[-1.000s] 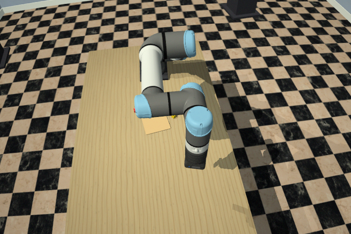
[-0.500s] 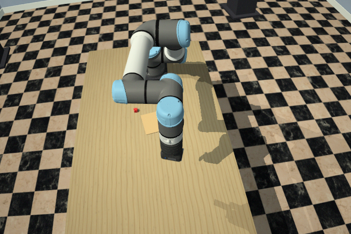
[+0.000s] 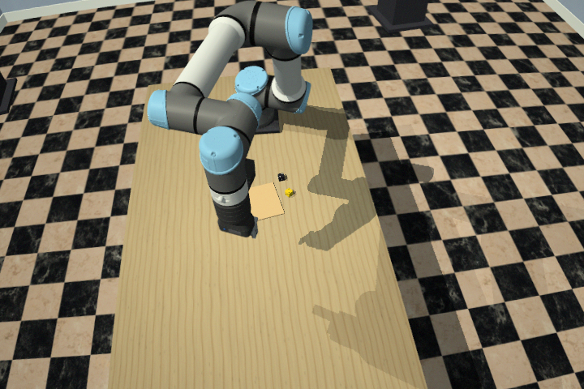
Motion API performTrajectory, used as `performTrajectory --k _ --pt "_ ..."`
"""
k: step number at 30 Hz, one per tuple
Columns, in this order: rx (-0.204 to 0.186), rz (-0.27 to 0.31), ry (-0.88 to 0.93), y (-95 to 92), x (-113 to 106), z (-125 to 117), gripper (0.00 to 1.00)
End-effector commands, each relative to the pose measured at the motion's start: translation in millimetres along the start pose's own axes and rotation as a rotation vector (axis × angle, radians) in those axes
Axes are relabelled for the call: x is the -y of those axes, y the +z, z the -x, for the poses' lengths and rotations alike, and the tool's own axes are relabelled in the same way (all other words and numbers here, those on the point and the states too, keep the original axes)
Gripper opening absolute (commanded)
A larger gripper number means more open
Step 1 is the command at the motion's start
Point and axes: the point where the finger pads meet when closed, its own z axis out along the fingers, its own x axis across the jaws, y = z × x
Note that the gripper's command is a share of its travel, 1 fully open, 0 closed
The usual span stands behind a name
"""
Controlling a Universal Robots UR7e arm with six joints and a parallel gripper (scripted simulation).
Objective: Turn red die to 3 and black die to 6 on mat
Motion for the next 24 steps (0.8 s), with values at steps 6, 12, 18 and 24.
performTrajectory --k 6,12,18,24 --pt "-0.004 -0.007 0.085 2.7 70.0 95.5 1.00" --pt "-0.006 -0.007 0.120 9.3 102.1 123.7 1.00" --pt "-0.010 -0.005 0.170 25.1 152.0 156.9 1.00" --pt "-0.015 0.000 0.218 46.9 200.0 179.6 1.00"
